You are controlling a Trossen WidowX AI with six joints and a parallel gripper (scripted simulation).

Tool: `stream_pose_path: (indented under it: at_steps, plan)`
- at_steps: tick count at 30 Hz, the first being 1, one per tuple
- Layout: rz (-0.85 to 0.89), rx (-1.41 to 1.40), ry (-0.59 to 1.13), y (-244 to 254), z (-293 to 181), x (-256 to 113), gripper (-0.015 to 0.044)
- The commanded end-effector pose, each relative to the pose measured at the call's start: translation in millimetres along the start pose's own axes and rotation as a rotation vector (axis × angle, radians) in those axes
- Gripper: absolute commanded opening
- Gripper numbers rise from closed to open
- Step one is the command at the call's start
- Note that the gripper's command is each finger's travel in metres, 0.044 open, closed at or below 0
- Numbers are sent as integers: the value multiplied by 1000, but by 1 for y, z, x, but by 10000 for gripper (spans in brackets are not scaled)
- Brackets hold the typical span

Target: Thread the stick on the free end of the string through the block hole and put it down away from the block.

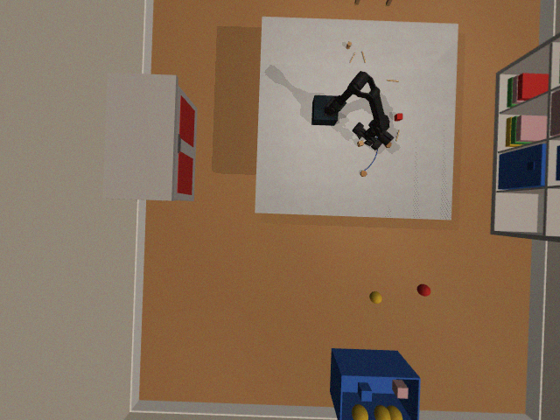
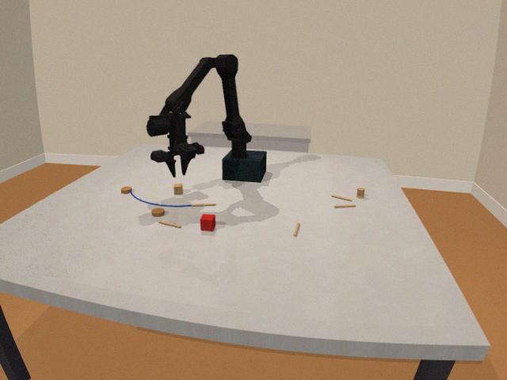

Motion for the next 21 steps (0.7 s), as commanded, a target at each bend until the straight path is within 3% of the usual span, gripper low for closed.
stream_pose_path:
  at_steps: [1, 2, 11, 21]
  plan:
    - [0, 0, 0, 0, 0, 0, 237]
    - [0, 0, 0, 0, 0, 0, 237]
    - [0, 0, 0, 0, 0, 0, 1]
    - [0, 0, 0, 0, 0, 0, 0]
Point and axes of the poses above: the point midway between the two fingers, 35 mm back from their tips, its own x axis out along the fingers, its own y axis across the jaws, z = x × y, the point moved 9 cm from there along -x, back along the fingers, and after that the axes turned 10 degrees about x, right-handed, at the moved point
